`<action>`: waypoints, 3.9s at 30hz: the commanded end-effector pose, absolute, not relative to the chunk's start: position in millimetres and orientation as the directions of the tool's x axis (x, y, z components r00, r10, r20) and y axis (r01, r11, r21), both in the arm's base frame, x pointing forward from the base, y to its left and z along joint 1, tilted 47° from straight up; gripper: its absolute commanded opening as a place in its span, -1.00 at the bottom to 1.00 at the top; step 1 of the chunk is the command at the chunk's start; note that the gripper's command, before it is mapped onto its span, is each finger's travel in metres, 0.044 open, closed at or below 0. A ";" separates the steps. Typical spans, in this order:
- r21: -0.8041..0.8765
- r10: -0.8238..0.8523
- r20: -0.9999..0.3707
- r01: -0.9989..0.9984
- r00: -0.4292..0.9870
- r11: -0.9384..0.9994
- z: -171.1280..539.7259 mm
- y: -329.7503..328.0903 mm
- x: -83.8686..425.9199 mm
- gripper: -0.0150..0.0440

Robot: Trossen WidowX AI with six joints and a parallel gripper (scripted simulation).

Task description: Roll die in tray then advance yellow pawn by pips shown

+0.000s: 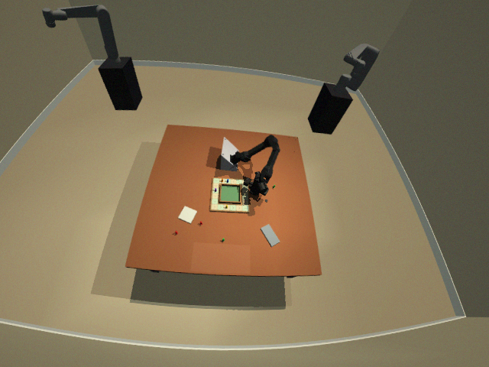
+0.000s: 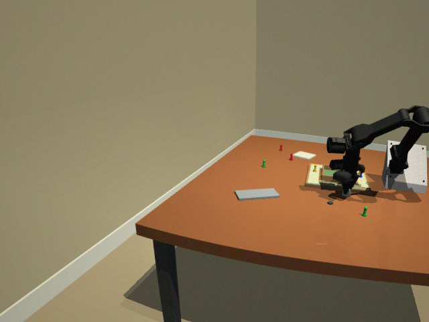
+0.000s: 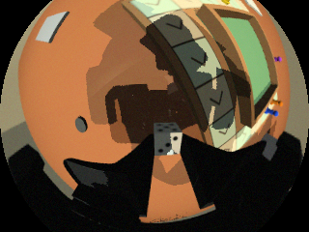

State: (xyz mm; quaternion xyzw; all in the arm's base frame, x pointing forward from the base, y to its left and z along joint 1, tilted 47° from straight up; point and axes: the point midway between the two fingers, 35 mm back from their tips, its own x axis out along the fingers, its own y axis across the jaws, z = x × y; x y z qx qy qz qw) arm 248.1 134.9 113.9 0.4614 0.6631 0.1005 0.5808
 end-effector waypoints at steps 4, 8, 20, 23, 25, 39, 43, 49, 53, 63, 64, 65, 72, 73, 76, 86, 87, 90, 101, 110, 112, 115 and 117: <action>0.663 0.722 -0.684 0.499 0.101 0.558 117.6 128.8 250.1 -0.49; 0.657 0.715 -0.691 0.499 0.101 0.565 130.3 112.4 253.3 -0.49; 0.653 0.713 -0.694 0.501 0.098 0.567 173.9 65.1 251.5 -0.49; 0.657 0.717 -0.690 0.501 0.098 0.564 185.9 54.2 248.6 -0.49; 0.659 0.720 -0.687 0.501 0.098 0.560 193.5 47.9 246.4 -0.49; 0.526 0.713 -0.694 0.747 0.101 0.407 151.1 14.3 265.9 -0.49; 0.455 0.711 -0.696 0.828 0.101 0.327 131.1 1.1 270.9 -0.49; 0.333 0.711 -0.696 0.922 0.101 0.196 100.4 -18.2 274.7 -0.49; 0.245 0.711 -0.696 0.964 0.101 0.104 79.8 -30.4 274.7 -0.49; 0.047 0.716 -0.691 0.994 0.100 -0.094 36.1 -53.3 268.5 -0.49; 0.047 0.716 -0.691 0.994 0.100 -0.094 36.1 -53.3 268.5 -0.49; 0.047 0.716 -0.691 0.994 0.100 -0.094 36.1 -53.3 268.5 -0.49; -0.002 0.621 -0.783 0.999 0.030 -0.050 31.2 -48.0 263.8 -0.49; -0.011 0.596 -0.802 0.999 0.017 -0.043 30.4 -47.3 263.0 -0.49; -0.034 0.518 -0.855 0.999 -0.013 -0.030 28.3 -45.8 261.1 -0.49; -0.044 0.218 -0.975 0.998 -0.033 -0.044 23.6 -44.4 257.8 -0.49; -0.038 0.187 -0.982 0.998 -0.028 -0.049 23.1 -44.2 257.5 -0.49; -0.013 0.092 -0.996 0.998 -0.007 -0.066 22.3 -43.8 256.9 -0.49; 0.047 -0.043 -0.998 0.994 0.043 -0.095 48.6 -47.9 264.8 -0.49; 0.047 -0.043 -0.998 0.994 0.043 -0.095 66.3 -49.4 266.3 -0.49; 0.047 -0.043 -0.998 0.994 0.043 -0.095 66.8 -49.5 266.9 -0.49; 0.047 -0.043 -0.998 0.994 0.043 -0.095 67.4 -49.5 267.4 -0.49; 0.048 -0.038 -0.998 0.995 0.044 -0.092 66.1 -48.5 267.4 -0.49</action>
